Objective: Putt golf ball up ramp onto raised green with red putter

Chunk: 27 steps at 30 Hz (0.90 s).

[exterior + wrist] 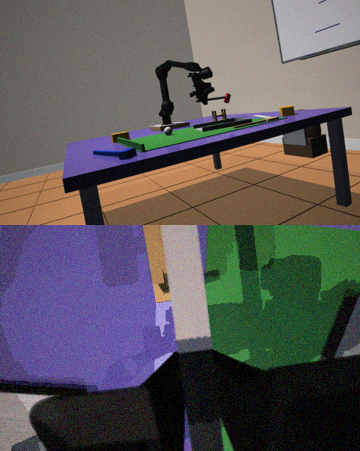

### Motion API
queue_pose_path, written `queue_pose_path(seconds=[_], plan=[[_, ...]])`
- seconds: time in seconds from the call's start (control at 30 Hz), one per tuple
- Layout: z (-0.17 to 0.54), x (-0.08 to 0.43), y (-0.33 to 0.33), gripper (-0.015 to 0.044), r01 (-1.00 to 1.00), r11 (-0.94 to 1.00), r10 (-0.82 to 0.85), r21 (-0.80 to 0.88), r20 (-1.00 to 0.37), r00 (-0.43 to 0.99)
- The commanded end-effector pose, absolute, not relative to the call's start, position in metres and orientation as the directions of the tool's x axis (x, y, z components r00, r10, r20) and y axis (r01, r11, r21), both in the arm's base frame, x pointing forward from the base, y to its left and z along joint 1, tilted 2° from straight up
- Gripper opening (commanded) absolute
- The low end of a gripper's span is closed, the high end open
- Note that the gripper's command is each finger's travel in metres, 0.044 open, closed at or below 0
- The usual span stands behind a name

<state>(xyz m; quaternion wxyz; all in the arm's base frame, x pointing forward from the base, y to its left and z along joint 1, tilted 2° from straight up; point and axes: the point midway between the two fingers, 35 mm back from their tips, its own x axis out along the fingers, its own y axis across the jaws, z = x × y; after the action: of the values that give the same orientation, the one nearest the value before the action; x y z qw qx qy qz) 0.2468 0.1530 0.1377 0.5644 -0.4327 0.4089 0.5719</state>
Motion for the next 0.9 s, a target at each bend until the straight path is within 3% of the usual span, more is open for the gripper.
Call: queue_pose_path(seconds=[0.0,0.4,0.87], plan=[[0.137,0.256,0.136,0.0000,-0.997,0.074,0.277,-0.008,-0.961,0.028],[0.138,0.276,0.077,0.0000,-0.912,0.409,0.222,0.023,-0.972,0.075],[0.140,0.286,0.003,0.0000,-0.682,0.731,0.155,0.034,-0.981,0.117]])
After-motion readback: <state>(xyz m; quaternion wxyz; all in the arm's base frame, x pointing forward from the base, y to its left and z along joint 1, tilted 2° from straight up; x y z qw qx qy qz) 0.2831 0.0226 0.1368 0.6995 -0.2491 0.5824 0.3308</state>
